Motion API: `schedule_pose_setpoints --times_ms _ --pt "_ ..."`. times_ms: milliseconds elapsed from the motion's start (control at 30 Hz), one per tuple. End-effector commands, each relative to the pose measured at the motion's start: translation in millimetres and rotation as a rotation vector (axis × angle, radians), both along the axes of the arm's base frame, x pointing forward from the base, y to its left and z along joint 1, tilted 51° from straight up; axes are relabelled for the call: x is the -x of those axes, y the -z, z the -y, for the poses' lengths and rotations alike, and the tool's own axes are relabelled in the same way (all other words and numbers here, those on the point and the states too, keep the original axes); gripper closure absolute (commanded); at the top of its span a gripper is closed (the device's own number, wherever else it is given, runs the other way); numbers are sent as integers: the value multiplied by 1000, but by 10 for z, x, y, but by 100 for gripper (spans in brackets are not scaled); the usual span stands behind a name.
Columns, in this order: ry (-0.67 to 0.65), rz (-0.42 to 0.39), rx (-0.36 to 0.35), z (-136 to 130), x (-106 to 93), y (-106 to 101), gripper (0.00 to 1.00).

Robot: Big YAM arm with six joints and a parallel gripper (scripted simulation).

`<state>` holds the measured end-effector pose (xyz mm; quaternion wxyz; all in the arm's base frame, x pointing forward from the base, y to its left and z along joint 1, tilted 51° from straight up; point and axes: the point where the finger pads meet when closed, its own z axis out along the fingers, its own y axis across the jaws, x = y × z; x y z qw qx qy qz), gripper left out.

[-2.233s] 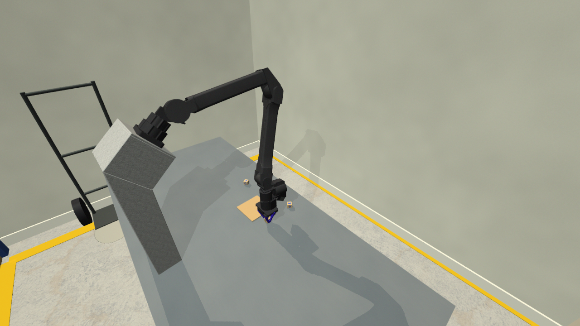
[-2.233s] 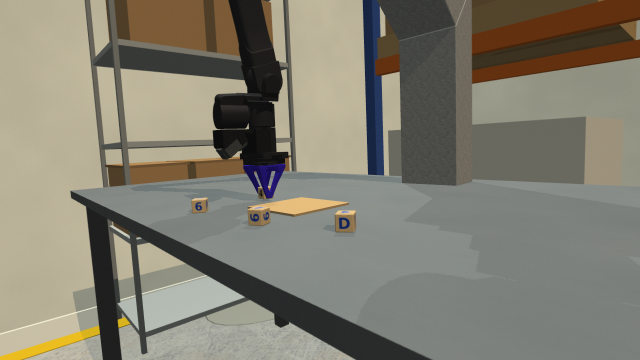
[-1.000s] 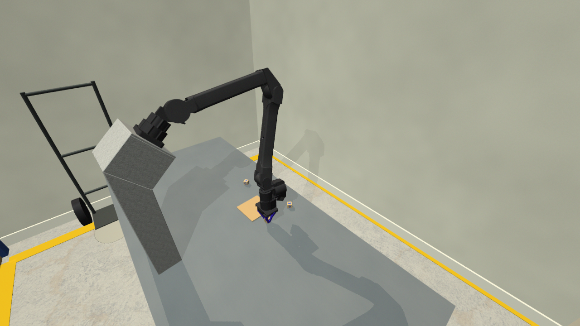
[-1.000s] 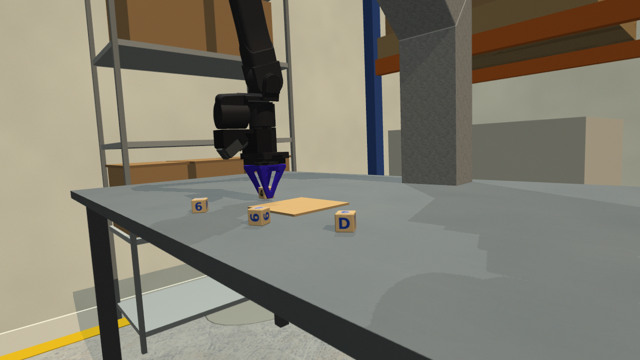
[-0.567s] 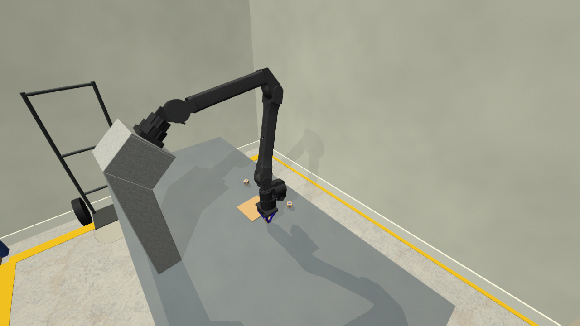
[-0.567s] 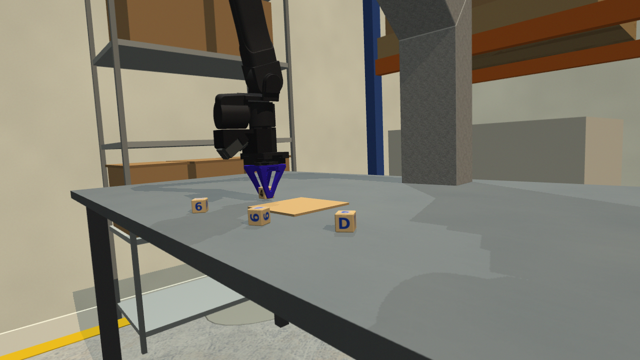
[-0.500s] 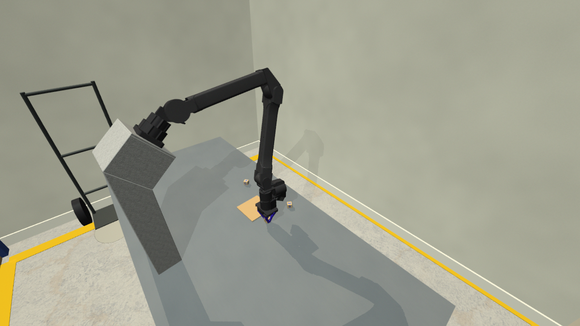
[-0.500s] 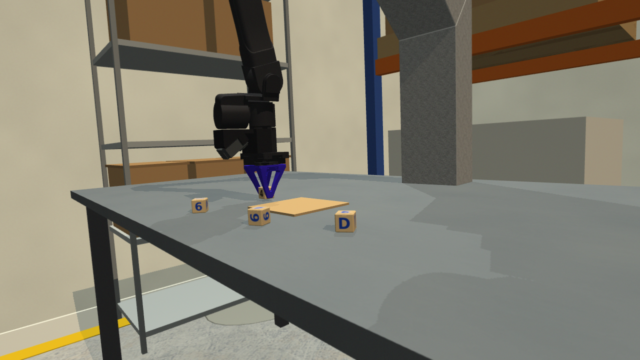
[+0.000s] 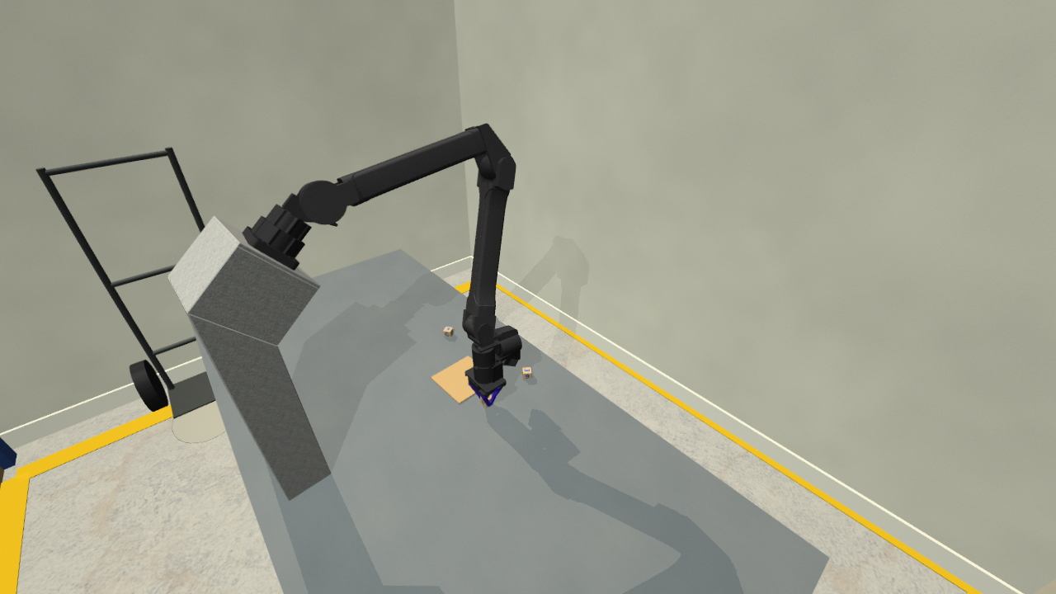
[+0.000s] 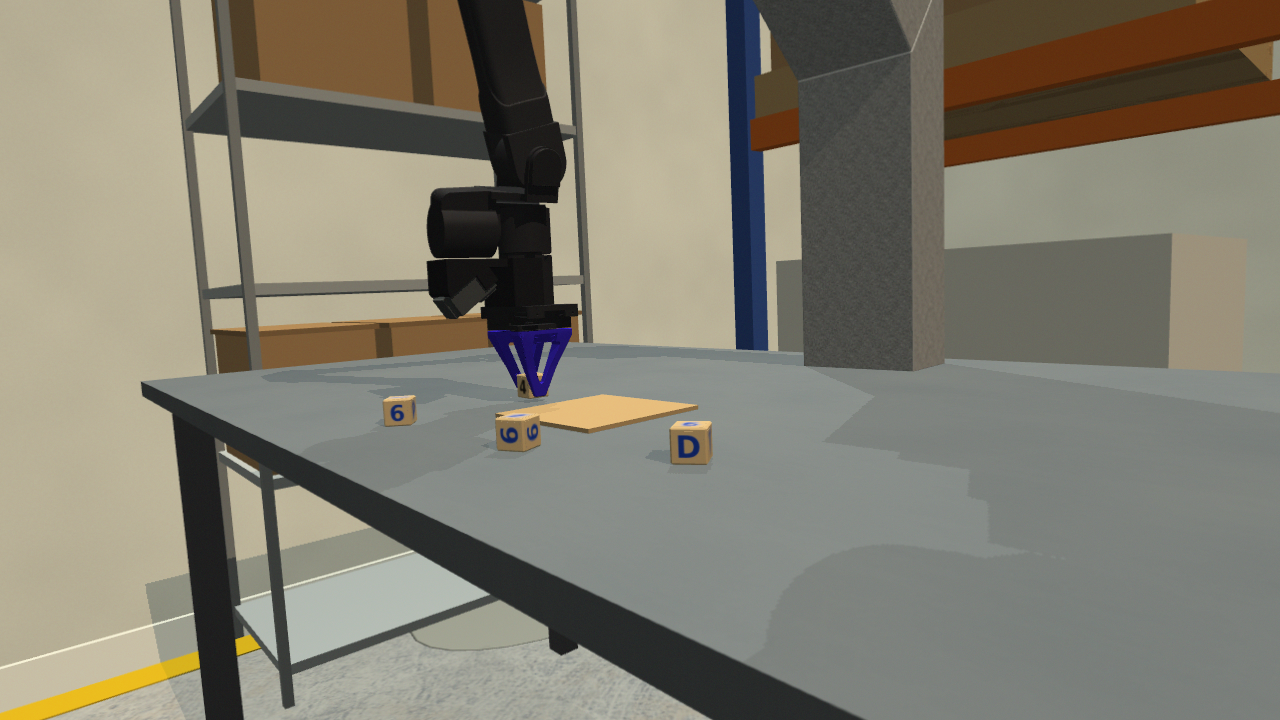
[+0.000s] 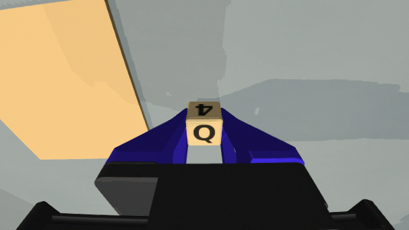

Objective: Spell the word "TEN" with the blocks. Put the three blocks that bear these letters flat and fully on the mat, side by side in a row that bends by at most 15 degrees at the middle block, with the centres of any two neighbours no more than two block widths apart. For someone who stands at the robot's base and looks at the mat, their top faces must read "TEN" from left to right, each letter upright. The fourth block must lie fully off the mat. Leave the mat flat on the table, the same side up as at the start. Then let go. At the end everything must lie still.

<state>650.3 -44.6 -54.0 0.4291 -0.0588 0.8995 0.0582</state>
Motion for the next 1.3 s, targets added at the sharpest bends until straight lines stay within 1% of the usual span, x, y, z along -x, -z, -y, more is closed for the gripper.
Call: schedule_pose_setpoints --times_ms 0,133,400,433,633,1033,1067,1133,1167,1233,1267 --pt "-10 -9 -5 -109 31 84 78" --pt "-9 2 -4 -105 -31 50 78" --pt "-8 5 -6 -107 -51 43 78" --pt "-8 16 -4 -105 -72 -23 78" --pt "-8 7 -5 -108 -52 19 78" --pt "-8 7 -5 -108 -52 19 78" --pt "-8 7 -5 -108 -52 19 75" --pt "-8 7 -5 -108 -52 19 75" --pt "-8 7 -5 -108 -52 19 71" --pt "-8 7 -5 -109 -52 19 71" --pt "-8 7 -5 -109 -52 19 67"
